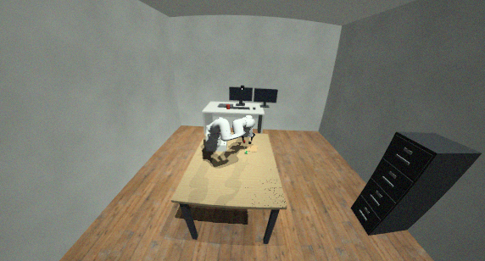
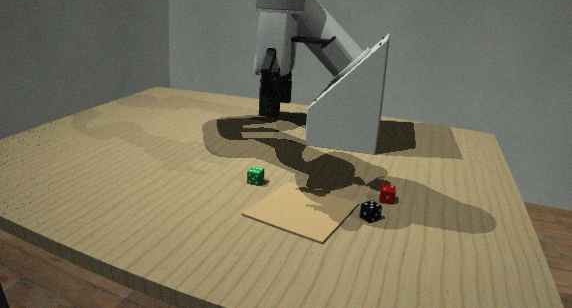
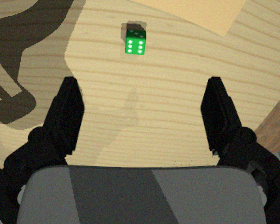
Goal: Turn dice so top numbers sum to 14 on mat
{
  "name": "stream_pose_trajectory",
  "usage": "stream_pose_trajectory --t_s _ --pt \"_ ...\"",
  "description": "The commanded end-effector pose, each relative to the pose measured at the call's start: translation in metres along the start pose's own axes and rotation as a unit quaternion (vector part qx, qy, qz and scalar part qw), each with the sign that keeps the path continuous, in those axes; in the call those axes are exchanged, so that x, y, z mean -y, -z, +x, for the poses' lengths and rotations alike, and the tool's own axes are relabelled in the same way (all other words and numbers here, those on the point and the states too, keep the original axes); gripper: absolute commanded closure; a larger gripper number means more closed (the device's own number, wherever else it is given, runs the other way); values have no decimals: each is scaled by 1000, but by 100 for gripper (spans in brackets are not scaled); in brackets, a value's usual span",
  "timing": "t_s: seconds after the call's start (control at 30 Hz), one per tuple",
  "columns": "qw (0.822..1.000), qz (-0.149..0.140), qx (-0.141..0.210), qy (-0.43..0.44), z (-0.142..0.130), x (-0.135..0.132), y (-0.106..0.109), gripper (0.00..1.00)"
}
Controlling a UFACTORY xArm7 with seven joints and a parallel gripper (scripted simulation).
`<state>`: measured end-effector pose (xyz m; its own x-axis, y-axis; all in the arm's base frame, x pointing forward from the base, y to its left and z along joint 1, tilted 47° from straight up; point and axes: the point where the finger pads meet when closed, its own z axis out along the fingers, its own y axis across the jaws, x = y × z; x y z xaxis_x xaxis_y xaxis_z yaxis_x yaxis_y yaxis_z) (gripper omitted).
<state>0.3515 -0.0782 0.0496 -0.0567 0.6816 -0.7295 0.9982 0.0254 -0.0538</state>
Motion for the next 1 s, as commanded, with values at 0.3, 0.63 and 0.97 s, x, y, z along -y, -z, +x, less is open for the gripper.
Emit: stream_pose_trajectory --t_s 0.3,0.63,0.97 --pt "1000 -4 -4 -25 -17 4 1 0" --pt "999 -3 -4 -40 -27 7 0 0" --pt "999 -3 -4 -54 -35 10 -1 0"
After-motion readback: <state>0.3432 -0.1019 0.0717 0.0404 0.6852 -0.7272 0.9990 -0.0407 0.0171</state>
